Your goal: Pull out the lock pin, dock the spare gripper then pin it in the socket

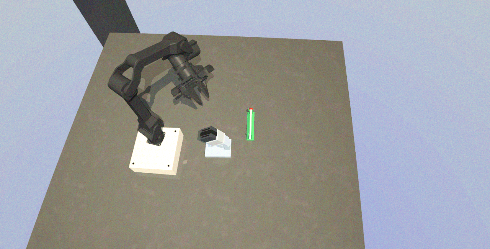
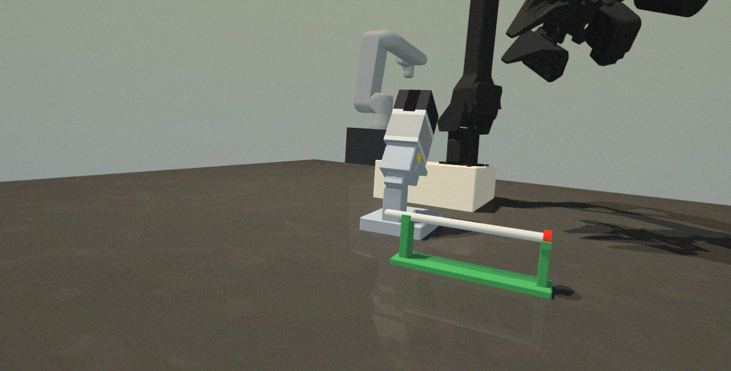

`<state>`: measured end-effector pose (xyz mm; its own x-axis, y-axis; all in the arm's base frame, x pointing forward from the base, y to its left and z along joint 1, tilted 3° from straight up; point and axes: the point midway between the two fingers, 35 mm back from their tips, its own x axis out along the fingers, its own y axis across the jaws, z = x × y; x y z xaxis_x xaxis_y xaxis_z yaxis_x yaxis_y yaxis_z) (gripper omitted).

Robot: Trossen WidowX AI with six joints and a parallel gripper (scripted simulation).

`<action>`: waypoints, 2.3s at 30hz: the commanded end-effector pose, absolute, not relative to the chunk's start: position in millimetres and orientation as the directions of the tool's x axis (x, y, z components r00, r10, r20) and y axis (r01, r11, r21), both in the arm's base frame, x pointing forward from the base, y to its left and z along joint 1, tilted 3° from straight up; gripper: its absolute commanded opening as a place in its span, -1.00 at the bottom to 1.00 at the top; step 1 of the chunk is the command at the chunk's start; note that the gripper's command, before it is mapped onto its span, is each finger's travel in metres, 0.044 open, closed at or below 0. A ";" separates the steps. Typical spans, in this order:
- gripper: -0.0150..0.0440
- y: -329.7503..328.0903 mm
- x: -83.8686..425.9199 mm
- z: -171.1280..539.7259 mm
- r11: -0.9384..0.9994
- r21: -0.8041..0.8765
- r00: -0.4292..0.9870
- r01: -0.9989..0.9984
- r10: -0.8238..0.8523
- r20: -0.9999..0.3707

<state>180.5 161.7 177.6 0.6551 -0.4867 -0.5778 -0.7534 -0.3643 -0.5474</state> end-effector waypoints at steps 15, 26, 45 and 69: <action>0.12 200.7 326.4 113.4 -0.216 -0.031 0.111 -0.976 -0.368 -0.923; 0.12 194.5 369.5 96.4 -0.230 0.017 0.046 -0.973 -0.268 -0.962; 0.12 186.5 366.8 23.6 -0.230 0.018 0.046 -0.973 -0.268 -0.962; 0.12 186.7 367.7 -11.5 -0.230 0.018 0.046 -0.973 -0.268 -0.962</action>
